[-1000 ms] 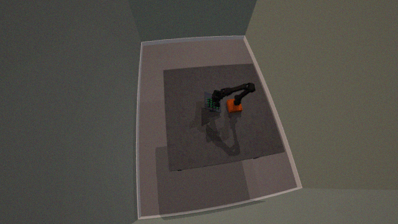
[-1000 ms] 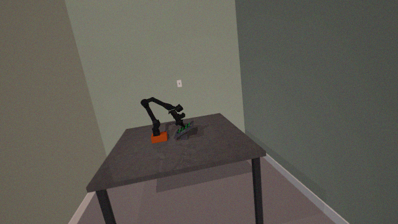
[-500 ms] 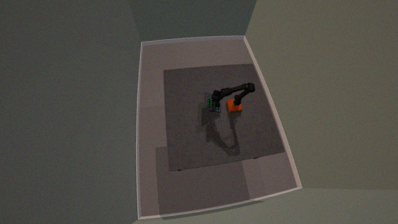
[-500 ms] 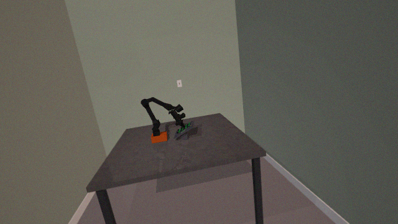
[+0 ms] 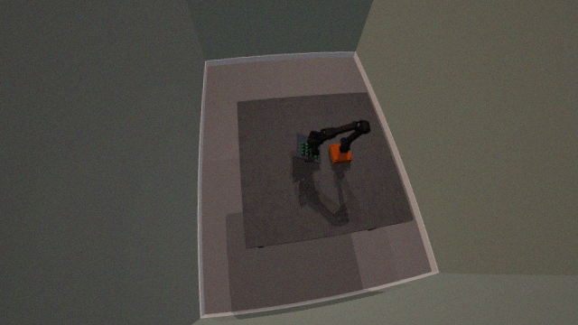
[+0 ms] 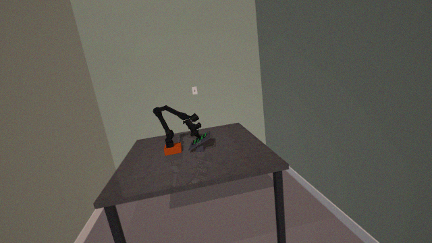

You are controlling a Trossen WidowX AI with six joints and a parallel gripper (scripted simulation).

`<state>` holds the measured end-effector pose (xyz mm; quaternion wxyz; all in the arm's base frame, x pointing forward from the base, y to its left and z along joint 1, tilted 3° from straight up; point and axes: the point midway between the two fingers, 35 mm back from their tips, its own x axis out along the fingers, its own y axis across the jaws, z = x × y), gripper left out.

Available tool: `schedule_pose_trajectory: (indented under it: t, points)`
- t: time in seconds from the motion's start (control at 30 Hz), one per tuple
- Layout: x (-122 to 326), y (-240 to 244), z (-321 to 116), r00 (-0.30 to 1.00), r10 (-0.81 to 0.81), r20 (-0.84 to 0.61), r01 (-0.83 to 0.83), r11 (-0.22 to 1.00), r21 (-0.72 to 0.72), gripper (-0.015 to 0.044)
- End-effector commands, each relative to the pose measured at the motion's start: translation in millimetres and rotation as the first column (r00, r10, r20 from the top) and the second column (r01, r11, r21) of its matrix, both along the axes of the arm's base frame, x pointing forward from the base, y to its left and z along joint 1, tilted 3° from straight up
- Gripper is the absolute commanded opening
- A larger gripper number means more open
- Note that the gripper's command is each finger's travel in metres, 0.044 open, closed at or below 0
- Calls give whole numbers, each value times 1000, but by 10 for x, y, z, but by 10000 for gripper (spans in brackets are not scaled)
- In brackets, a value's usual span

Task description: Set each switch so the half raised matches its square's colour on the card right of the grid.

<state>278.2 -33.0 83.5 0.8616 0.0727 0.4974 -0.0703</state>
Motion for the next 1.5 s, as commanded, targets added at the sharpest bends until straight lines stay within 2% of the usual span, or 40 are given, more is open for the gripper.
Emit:
schedule_pose_trajectory:
  t: [0.0, 0.43, 0.63, 0.83, 1.13, 1.37, 1.47]
  points:
    - [-6, 6, -29, 1000, 4, -5, -4, 1000, 2, 0]
    - [2, 6, -44, 1000, 4, -5, -4, 1000, 2, 0]
    - [-283, 28, 521, 999, 6, -31, -5, 1000, 7, 0]
    - [-300, 30, 544, 999, 6, -33, -6, 1000, 7, 0]
    - [-929, 468, 196, 999, 6, -39, -6, 1000, 12, 0]
    - [-932, 474, 169, 999, 6, -37, -6, 1000, 12, 0]
    - [-815, 467, -58, 1000, 5, -18, -5, 1000, 9, 0]
